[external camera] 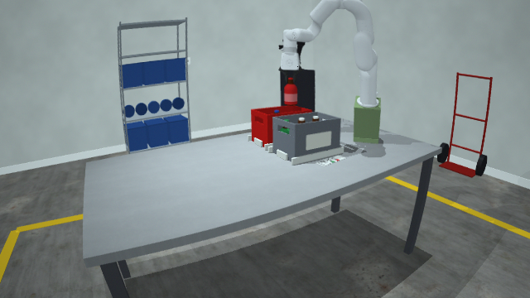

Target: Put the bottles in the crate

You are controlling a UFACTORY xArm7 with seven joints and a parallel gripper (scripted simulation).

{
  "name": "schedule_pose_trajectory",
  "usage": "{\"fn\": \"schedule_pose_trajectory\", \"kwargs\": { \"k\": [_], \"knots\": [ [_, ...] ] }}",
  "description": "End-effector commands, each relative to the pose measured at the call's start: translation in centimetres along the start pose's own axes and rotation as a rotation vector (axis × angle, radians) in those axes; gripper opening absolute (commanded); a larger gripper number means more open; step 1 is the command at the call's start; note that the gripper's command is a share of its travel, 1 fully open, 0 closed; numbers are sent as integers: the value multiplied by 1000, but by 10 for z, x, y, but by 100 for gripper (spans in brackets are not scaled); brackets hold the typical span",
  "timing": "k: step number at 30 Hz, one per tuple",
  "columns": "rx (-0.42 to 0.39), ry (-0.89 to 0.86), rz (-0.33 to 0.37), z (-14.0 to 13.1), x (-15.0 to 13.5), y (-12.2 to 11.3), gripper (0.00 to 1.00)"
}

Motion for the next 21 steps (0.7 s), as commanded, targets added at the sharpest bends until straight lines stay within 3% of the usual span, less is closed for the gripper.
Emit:
{"fn": "schedule_pose_trajectory", "kwargs": {
  "k": [1,21],
  "knots": [
    [2,0,4,1,-1,-2,0],
    [2,0,4,-24,16,-2,0]
  ]
}}
Point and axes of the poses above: the point where the finger pads meet when closed, its own y axis out along the fingers, its own x axis across the jaws, z = x × y, the point moved 1 cm from there along -y, back along the fingers, and after that the axes turned 10 degrees about -y, right-handed, at the moved point
